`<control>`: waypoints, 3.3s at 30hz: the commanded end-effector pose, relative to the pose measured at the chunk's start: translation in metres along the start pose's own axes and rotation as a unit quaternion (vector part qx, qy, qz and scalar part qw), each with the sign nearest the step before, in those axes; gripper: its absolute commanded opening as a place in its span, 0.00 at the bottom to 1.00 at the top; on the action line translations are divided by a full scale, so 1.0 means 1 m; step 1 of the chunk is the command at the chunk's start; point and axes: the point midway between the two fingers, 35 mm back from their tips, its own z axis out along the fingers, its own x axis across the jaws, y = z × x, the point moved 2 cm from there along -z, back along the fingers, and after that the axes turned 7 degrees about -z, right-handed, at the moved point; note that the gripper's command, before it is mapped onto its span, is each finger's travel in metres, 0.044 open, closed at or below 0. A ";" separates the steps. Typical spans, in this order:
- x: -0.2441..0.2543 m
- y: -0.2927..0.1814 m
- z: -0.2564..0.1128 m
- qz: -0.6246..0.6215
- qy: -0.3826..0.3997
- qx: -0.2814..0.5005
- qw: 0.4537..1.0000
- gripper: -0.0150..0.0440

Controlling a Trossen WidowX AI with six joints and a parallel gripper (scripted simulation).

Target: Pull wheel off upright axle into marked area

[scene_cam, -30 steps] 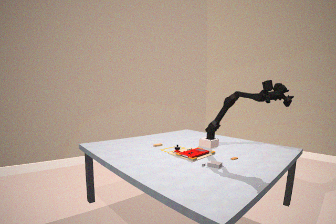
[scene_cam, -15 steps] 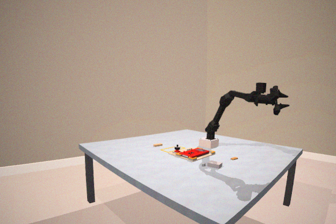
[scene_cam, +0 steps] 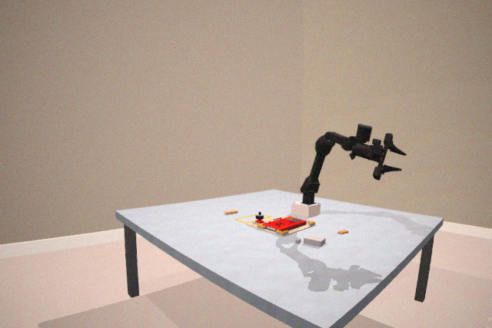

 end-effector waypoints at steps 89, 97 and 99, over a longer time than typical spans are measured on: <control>-0.347 -0.152 -0.519 0.676 -0.524 -0.363 0.369 0.76; -0.349 -0.155 -0.518 0.678 -0.525 -0.358 0.370 0.67; -0.349 -0.155 -0.518 0.678 -0.525 -0.358 0.370 0.58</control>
